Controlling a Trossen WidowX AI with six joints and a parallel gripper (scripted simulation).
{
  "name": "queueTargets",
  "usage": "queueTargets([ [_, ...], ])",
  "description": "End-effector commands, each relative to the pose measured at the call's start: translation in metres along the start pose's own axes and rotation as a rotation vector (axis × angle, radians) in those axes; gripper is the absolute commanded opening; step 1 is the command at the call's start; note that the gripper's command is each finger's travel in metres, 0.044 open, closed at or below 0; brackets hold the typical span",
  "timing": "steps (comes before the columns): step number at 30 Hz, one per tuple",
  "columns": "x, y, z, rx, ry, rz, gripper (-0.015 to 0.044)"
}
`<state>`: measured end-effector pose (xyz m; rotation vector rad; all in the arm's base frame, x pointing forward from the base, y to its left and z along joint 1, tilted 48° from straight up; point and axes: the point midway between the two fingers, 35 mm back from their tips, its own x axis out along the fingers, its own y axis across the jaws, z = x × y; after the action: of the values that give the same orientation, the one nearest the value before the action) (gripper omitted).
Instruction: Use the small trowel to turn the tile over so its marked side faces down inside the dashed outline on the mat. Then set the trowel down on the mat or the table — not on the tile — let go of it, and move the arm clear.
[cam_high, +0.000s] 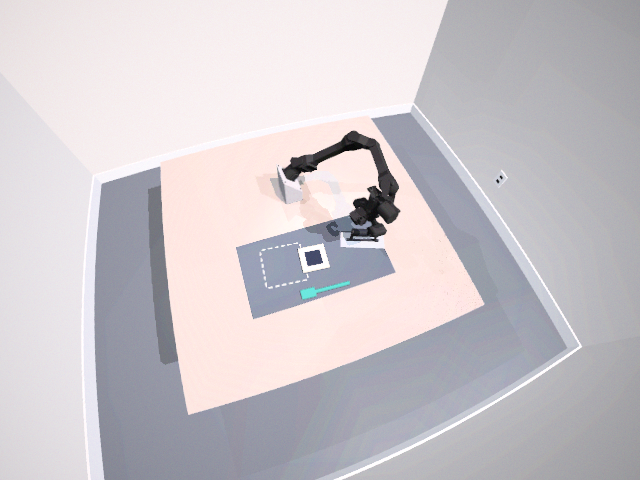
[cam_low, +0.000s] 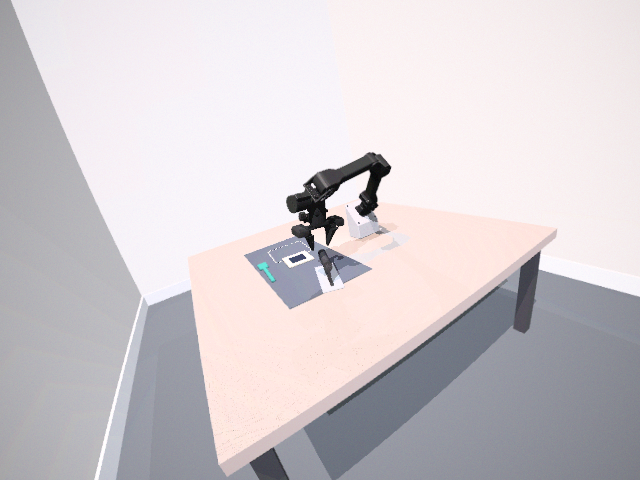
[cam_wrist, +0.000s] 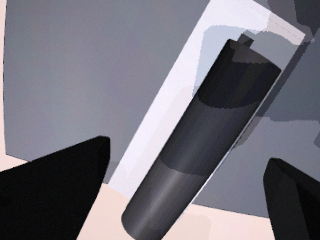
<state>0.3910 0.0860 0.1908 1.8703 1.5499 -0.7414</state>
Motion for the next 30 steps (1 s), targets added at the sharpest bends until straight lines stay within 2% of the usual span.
queueTargets([
  [1, 0.003, -0.002, 0.002, -0.106, -0.028, 0.014, 0.0300],
  [30, 0.018, -0.016, -0.012, -0.992, -0.250, 0.114, 0.0300],
])
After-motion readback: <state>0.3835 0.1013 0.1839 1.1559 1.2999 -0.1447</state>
